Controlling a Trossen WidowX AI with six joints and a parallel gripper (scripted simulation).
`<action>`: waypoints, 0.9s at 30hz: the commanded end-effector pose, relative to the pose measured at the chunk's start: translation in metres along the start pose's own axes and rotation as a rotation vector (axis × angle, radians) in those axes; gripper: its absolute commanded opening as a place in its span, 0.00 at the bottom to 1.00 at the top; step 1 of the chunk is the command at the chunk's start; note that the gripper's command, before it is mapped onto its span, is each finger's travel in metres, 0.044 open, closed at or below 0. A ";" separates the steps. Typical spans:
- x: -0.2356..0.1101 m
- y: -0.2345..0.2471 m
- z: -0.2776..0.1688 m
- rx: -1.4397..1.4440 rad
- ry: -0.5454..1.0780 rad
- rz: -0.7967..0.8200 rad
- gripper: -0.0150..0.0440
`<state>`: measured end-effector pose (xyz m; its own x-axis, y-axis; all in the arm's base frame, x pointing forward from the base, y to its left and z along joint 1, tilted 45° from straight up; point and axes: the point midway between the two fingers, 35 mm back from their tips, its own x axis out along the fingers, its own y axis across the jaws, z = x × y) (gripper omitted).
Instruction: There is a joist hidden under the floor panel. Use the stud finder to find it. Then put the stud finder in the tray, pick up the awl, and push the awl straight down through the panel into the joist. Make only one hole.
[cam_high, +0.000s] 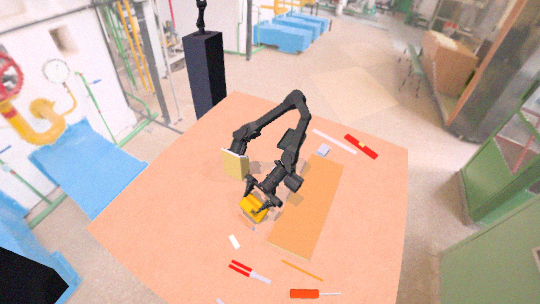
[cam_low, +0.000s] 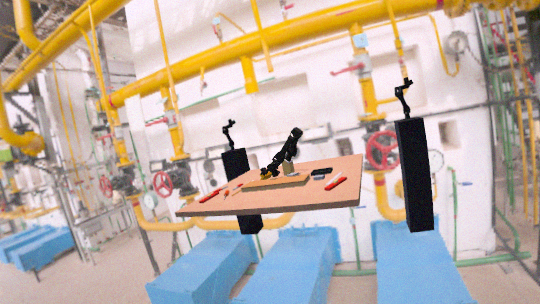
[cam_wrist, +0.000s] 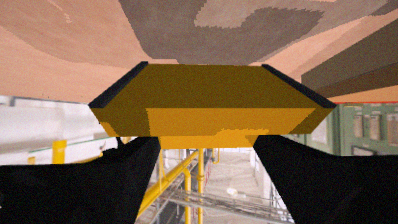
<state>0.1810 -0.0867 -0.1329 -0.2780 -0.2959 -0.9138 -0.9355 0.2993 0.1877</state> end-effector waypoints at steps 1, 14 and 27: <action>0.001 0.004 -0.001 0.005 0.005 0.005 0.25; 0.002 0.006 0.002 0.002 0.003 0.003 0.25; 0.005 0.006 0.006 -0.003 -0.003 0.001 0.65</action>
<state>0.1749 -0.0800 -0.1371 -0.2774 -0.2893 -0.9161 -0.9375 0.2901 0.1923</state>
